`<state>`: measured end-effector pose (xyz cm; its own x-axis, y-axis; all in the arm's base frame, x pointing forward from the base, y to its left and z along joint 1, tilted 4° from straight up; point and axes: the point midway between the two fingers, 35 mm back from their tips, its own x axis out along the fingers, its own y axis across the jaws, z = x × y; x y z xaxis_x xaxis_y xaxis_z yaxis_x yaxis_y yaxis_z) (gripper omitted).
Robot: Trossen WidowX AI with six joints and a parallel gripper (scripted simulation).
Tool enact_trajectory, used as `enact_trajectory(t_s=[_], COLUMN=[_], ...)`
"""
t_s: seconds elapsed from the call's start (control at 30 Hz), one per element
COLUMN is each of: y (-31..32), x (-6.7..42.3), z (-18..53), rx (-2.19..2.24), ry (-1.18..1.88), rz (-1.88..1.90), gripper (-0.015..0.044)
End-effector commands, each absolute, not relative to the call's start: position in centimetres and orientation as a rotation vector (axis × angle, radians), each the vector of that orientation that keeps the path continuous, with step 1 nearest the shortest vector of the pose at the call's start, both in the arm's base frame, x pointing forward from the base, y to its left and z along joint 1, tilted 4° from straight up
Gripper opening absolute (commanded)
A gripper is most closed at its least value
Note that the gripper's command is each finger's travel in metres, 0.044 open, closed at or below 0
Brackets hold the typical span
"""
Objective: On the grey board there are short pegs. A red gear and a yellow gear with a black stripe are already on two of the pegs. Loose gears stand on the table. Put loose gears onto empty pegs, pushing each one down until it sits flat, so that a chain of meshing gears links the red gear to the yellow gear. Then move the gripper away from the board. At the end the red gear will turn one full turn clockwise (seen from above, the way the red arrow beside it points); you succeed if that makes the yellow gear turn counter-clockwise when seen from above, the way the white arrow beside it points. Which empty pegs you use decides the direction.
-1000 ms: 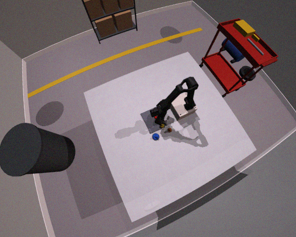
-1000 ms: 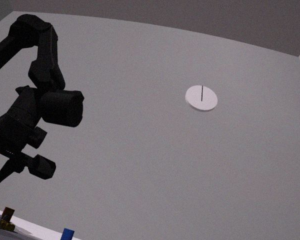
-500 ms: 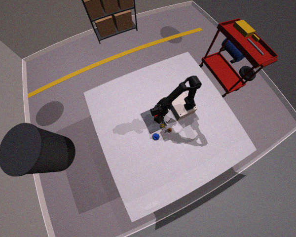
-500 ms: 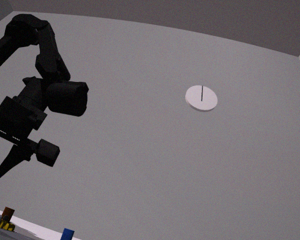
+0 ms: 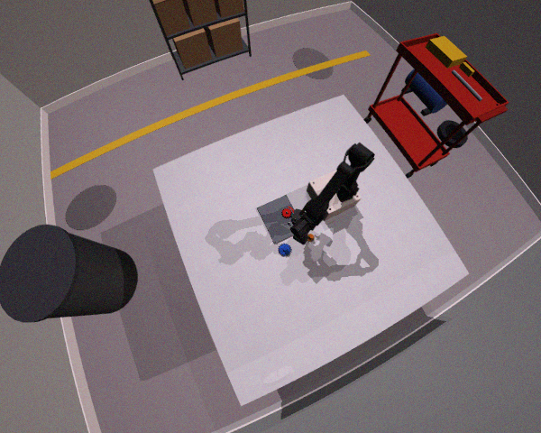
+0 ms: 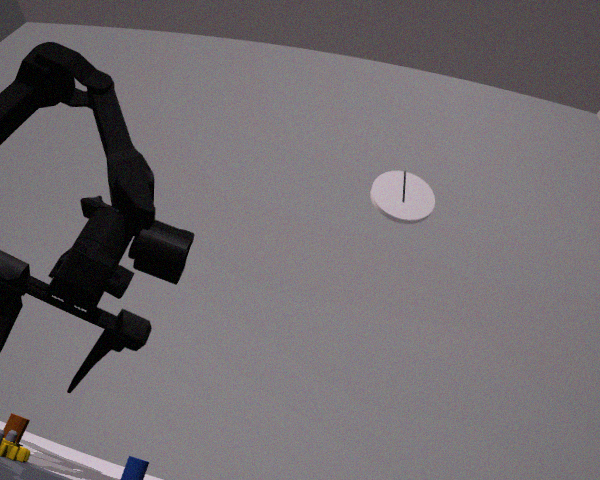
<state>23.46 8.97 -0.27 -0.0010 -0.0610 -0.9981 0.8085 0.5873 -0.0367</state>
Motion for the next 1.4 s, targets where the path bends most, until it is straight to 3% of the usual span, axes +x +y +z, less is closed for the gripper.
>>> enact_trajectory(t_s=[0.0, 1.13, 1.37], y=[11.9, 11.9, 11.9], x=[22.1, 21.9, 21.9], z=[-0.5, -5.6, -5.6], rx=[0.675, 0.674, 0.674], ry=[1.424, 1.425, 1.425], rz=[-0.760, -0.759, -0.759], gripper=[0.0440, 0.0440, 0.0256])
